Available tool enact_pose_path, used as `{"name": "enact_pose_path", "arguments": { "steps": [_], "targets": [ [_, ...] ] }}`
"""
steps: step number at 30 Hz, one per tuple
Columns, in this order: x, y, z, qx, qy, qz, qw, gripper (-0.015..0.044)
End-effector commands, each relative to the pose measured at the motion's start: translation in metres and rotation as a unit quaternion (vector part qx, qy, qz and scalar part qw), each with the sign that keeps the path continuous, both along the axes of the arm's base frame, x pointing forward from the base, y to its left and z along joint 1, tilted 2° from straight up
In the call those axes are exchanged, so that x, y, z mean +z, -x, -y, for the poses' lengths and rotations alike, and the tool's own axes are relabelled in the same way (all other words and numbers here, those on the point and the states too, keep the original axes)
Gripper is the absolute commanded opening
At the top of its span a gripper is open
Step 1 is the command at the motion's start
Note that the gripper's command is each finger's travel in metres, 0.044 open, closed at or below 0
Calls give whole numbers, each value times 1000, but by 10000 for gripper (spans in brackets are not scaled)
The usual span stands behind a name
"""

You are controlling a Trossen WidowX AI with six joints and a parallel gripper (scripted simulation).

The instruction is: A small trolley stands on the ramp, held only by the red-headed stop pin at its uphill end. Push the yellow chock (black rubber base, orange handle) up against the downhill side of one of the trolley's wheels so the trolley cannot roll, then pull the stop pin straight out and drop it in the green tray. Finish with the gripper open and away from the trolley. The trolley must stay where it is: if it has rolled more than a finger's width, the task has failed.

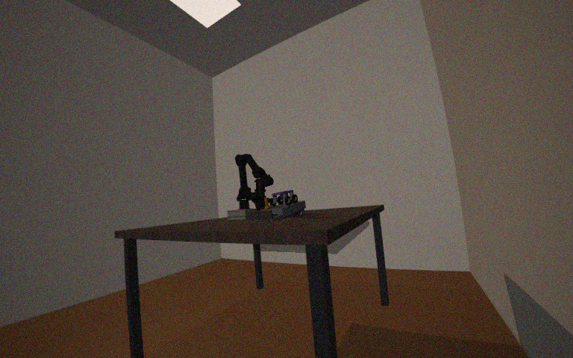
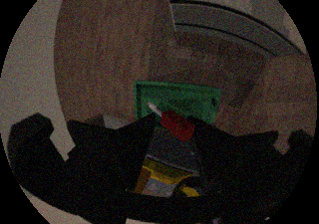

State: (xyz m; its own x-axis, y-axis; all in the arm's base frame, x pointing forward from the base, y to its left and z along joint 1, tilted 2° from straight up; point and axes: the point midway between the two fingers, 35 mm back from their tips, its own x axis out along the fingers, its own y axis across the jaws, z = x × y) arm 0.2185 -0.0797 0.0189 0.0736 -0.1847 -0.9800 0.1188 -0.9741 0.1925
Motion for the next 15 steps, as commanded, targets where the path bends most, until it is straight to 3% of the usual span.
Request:
{"name": "enact_pose_path", "arguments": {
  "steps": [1, 15],
  "targets": [
    [-2, 1, -2, -2, 2, -1, 1000, 190],
    [-9, 2, -9, -2, 2, -1, 1000, 190]
  ]
}}
